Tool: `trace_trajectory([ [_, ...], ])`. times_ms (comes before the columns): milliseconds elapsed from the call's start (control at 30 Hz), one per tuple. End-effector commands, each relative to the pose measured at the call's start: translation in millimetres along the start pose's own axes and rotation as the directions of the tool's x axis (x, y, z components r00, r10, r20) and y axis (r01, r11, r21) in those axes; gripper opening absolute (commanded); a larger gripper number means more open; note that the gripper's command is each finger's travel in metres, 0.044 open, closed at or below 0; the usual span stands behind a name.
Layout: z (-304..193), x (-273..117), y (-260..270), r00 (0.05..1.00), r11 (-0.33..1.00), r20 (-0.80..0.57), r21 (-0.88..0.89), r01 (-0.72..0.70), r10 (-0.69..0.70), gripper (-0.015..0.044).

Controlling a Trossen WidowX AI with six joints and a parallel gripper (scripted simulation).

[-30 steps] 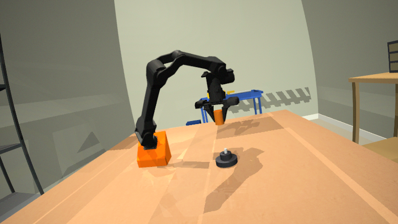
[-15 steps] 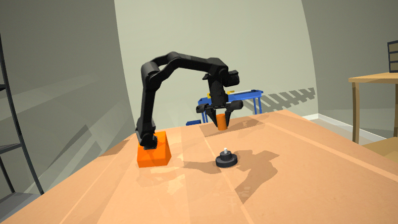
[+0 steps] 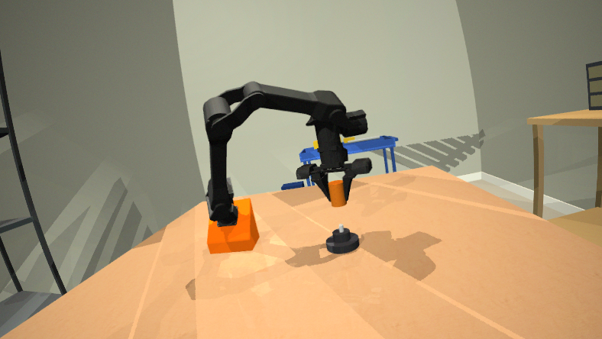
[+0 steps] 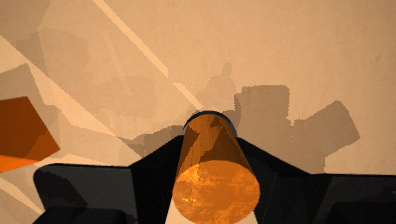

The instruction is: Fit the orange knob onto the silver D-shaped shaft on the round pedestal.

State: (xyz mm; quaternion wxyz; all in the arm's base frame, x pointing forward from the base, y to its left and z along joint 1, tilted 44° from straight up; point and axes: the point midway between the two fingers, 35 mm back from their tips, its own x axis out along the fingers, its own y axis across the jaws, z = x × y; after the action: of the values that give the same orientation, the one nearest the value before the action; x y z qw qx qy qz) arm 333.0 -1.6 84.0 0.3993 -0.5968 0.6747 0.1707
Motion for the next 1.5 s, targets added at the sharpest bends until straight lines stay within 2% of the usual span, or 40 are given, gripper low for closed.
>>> trace_trajectory([
  [0,-12,3,-3,1.0,1.0,-0.009,-0.003,0.005,-0.005,0.0],
  [400,-45,11,-9,1.0,1.0,-0.03,-0.005,0.01,-0.01,0.0],
  [833,-47,37,-9,0.999,1.0,-0.031,-0.001,0.011,-0.011,0.0],
  [1467,-47,37,-10,0.999,1.0,-0.031,0.003,0.011,-0.011,0.0],
])
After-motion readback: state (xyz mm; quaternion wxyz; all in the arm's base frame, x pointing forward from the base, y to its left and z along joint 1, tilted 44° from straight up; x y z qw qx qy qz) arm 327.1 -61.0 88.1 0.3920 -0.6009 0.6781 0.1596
